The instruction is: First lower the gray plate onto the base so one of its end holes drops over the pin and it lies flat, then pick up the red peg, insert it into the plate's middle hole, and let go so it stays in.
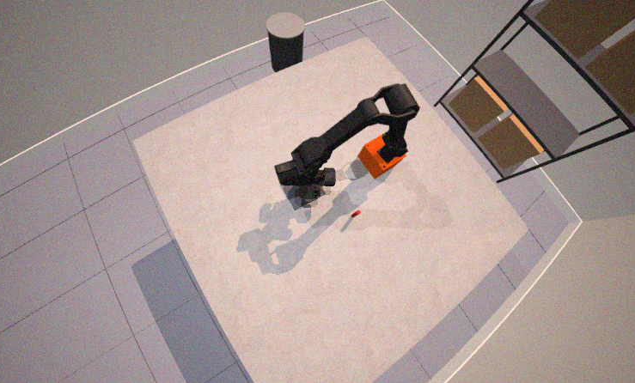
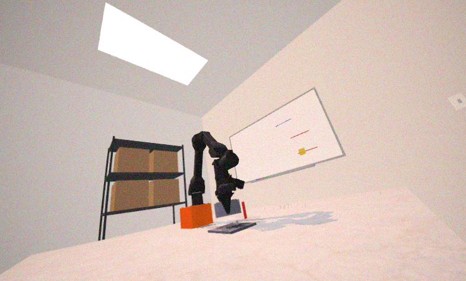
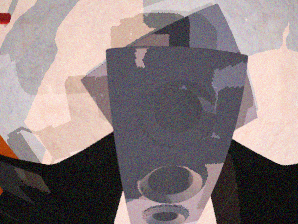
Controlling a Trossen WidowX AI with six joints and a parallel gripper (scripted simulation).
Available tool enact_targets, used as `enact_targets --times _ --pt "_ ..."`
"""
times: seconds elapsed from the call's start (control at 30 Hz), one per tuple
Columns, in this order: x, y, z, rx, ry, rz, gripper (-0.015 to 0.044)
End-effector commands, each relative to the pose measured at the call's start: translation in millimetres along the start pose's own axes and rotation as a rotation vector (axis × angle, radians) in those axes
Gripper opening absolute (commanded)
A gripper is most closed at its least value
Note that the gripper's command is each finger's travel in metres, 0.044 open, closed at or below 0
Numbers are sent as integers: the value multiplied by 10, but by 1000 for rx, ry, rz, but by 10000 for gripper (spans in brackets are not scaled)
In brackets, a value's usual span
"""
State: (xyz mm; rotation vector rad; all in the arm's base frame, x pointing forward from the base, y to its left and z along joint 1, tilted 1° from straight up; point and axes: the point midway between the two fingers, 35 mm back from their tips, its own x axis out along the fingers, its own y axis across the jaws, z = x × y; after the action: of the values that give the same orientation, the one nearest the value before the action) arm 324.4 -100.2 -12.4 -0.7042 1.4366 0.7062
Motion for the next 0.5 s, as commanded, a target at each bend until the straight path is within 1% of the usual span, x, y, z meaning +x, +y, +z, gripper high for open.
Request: enact_targets --times 0.0,0.47 --pt "92 7 -12 -7 5 2 0" --pt "248 6 -13 -7 5 2 0"
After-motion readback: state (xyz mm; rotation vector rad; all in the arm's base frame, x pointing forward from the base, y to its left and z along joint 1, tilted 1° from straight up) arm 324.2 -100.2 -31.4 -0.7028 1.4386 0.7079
